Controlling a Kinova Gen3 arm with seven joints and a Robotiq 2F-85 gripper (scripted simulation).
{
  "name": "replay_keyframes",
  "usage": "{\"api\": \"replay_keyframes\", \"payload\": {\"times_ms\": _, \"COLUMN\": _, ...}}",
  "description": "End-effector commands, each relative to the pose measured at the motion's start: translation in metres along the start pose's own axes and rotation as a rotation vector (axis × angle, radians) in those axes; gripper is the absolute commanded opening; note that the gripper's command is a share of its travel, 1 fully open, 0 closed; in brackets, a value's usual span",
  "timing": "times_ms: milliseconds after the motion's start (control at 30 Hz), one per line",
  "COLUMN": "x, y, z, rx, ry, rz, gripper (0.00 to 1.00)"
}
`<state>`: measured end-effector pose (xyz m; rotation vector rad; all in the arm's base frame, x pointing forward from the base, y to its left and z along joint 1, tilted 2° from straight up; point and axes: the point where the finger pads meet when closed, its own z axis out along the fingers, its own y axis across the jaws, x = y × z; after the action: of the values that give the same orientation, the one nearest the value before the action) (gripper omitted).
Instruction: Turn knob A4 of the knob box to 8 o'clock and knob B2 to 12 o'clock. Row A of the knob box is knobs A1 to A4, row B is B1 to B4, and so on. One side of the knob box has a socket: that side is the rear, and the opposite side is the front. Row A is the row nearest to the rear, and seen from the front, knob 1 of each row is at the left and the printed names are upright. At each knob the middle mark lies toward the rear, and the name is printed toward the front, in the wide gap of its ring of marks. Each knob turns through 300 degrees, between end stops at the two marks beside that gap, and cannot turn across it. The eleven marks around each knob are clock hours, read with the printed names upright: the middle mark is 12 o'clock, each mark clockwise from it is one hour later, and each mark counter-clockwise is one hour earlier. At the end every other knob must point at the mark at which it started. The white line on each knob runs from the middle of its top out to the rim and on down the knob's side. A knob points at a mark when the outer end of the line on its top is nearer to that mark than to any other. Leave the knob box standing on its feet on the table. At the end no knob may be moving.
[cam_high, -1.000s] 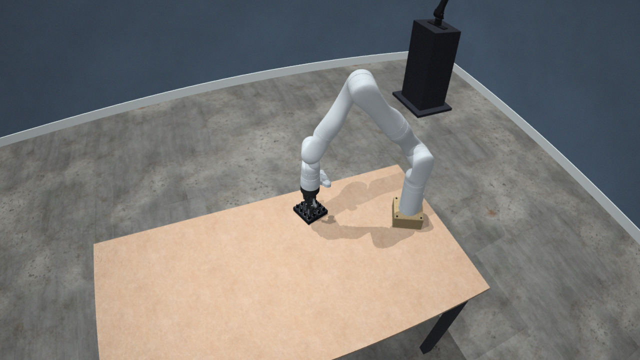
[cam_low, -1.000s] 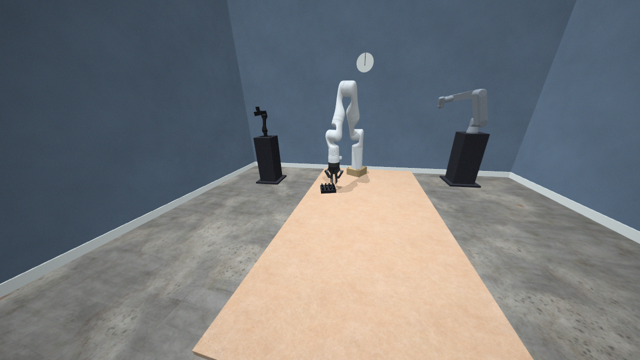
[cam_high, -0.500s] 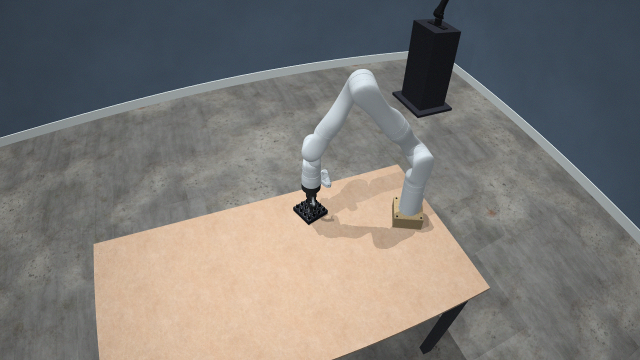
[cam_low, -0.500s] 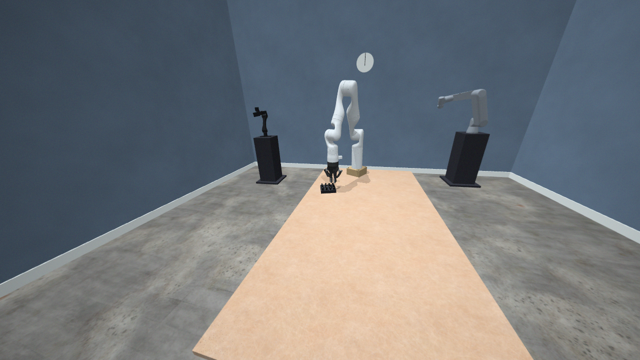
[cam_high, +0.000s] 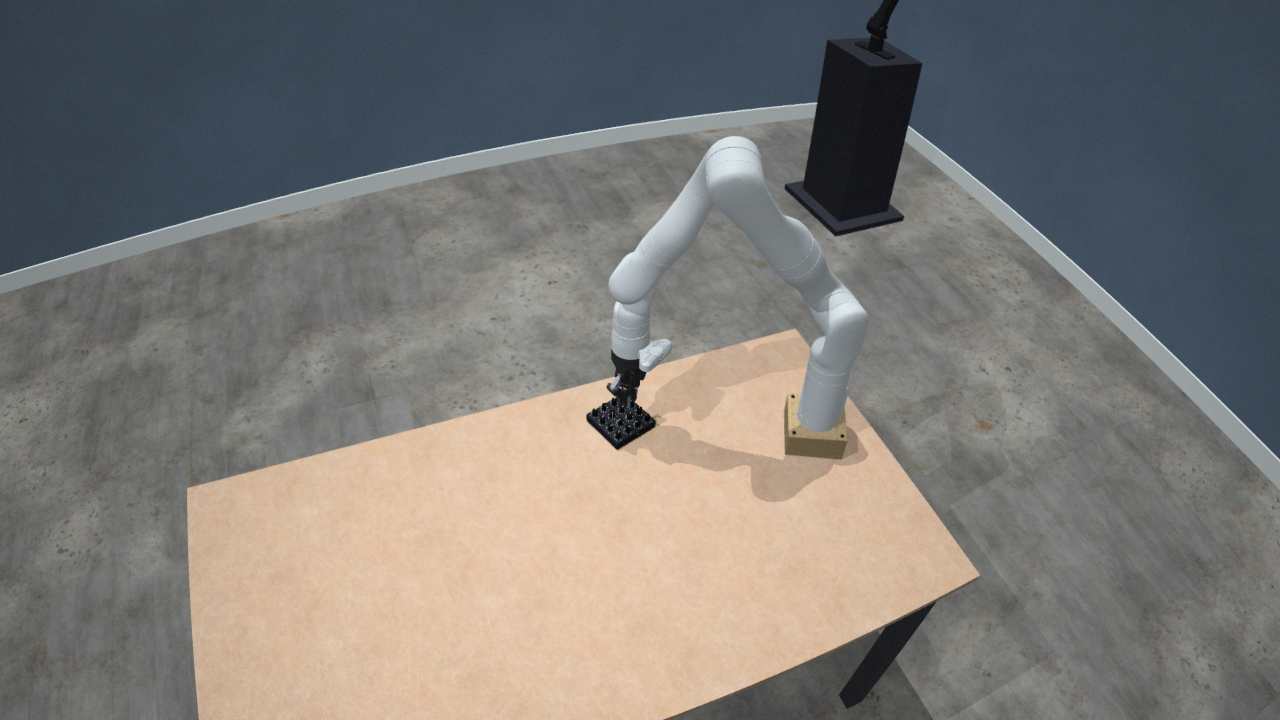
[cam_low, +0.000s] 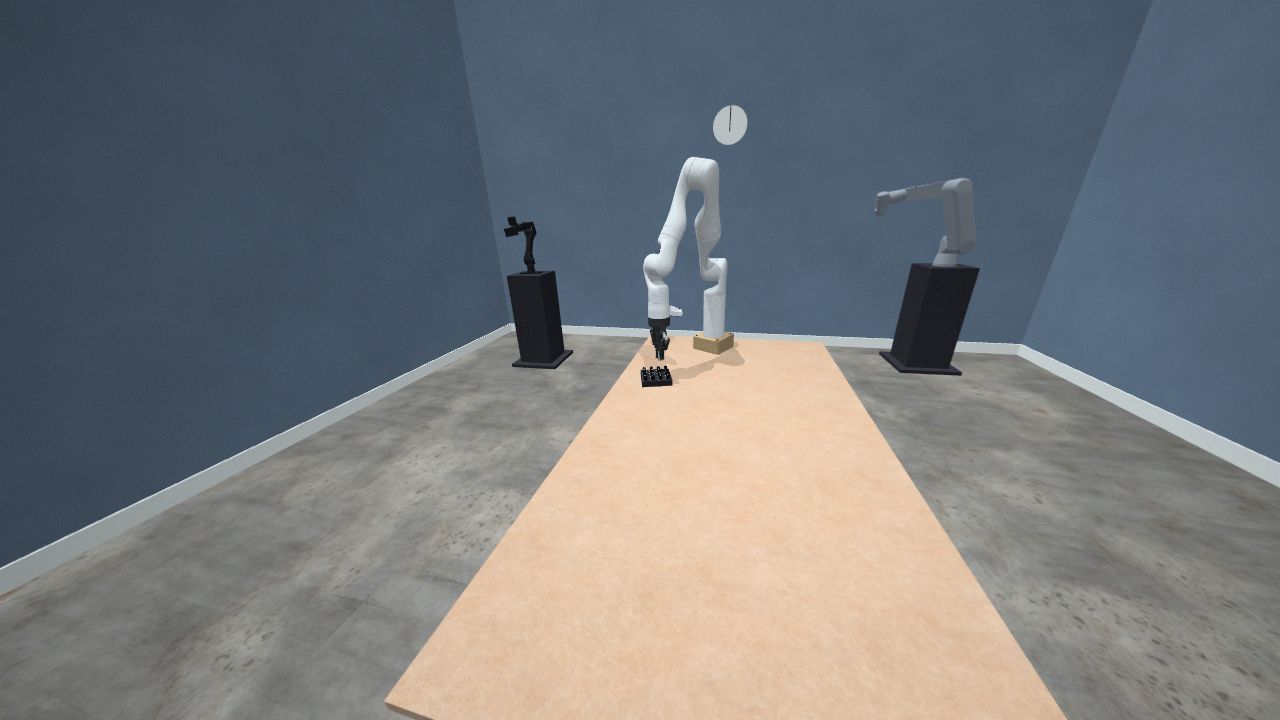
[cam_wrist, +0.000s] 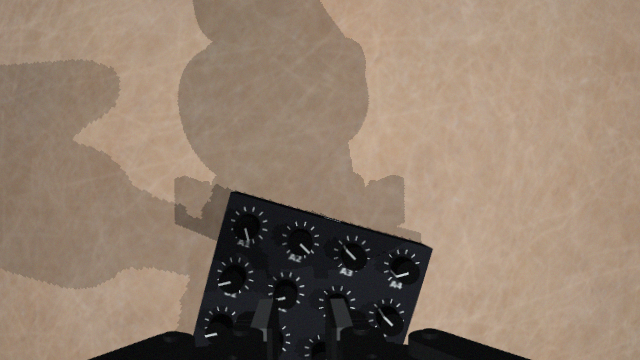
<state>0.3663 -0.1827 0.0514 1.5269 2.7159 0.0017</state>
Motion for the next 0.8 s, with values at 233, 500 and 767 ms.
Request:
{"api": "replay_keyframes", "payload": {"times_ms": 233, "x": -0.0014, "y": -0.0073, "z": -0.0064, "rx": -0.005, "ry": -0.008, "rz": 0.217, "gripper": 0.19}}
{"api": "replay_keyframes", "payload": {"times_ms": 500, "x": -0.0016, "y": -0.0082, "z": -0.0069, "rx": -0.006, "ry": -0.009, "rz": 0.24, "gripper": 0.19}}
{"api": "replay_keyframes", "payload": {"times_ms": 767, "x": -0.0016, "y": -0.0082, "z": -0.0069, "rx": -0.006, "ry": -0.009, "rz": 0.24, "gripper": 0.19}}
